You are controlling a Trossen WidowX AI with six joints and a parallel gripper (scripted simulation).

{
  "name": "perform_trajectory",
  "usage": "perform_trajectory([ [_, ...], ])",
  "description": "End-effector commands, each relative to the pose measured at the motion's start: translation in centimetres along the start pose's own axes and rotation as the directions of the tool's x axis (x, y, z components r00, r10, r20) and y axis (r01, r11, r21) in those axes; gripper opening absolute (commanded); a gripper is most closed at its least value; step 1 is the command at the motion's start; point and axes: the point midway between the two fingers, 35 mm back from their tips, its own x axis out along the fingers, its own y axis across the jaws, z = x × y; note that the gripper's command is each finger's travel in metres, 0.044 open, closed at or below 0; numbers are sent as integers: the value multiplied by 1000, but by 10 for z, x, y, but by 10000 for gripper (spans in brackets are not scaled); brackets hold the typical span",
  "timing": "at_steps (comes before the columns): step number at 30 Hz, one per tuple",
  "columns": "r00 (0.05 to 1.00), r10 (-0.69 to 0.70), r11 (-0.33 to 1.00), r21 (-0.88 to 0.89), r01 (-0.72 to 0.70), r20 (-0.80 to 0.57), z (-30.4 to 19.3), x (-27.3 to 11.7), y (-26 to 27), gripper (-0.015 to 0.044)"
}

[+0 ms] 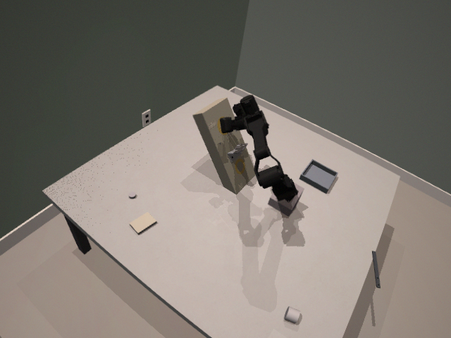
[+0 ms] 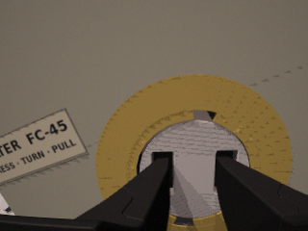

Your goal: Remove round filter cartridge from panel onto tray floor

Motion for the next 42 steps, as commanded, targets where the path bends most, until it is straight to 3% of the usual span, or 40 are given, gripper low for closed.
perform_trajectory([
  [1,1000,-2,1000,6,2,0,0,3,-1,95],
  [20,1000,-2,1000,6,2,0,0,8,-1,95],
  [33,1000,4,1000,0,-4,1,0,5,0,0],
  [42,1000,-1,965,-261,1,0,0,10,0,0],
])
